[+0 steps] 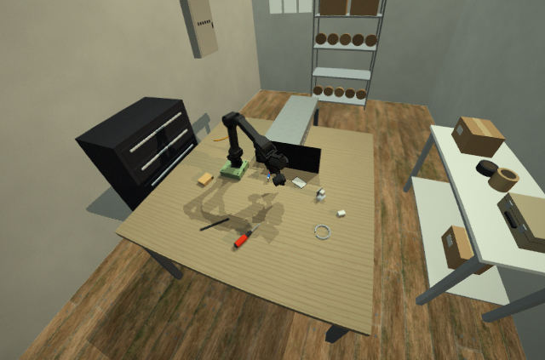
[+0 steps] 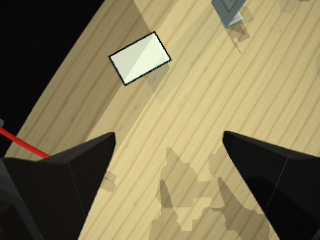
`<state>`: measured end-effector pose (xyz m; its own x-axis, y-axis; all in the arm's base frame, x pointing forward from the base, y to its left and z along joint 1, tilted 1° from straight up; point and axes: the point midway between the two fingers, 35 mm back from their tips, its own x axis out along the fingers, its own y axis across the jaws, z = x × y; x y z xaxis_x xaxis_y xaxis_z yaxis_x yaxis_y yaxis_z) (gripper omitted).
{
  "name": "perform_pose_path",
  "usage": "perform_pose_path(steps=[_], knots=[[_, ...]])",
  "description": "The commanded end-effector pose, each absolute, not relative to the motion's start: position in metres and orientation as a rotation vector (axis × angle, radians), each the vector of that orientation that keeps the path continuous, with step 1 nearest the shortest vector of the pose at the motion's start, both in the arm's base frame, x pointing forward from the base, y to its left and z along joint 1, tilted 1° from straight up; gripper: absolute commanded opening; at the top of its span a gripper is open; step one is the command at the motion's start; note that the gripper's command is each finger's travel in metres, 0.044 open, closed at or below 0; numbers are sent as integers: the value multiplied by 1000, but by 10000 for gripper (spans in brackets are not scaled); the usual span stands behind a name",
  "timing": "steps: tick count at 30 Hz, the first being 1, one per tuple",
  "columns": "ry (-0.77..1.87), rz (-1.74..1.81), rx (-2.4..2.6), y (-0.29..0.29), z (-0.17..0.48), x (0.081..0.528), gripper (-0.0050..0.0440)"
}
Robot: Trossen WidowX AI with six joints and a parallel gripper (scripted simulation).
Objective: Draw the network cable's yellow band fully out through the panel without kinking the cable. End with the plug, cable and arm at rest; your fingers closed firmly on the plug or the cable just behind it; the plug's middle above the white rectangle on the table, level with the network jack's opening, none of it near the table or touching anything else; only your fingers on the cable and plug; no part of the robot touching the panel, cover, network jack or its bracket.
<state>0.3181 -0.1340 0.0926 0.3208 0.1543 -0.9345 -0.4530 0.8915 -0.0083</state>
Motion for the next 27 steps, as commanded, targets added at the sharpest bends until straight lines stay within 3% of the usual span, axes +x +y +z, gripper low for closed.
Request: perform_pose_path(steps=[1,10,21,27], knots=[[1307,257,-181,-139,109,305,440],[1525,-103,37,-146,130,262,440],[1562,-127,74,-146,121,258,440],[1549,-317,270,-145,115,256,440]])
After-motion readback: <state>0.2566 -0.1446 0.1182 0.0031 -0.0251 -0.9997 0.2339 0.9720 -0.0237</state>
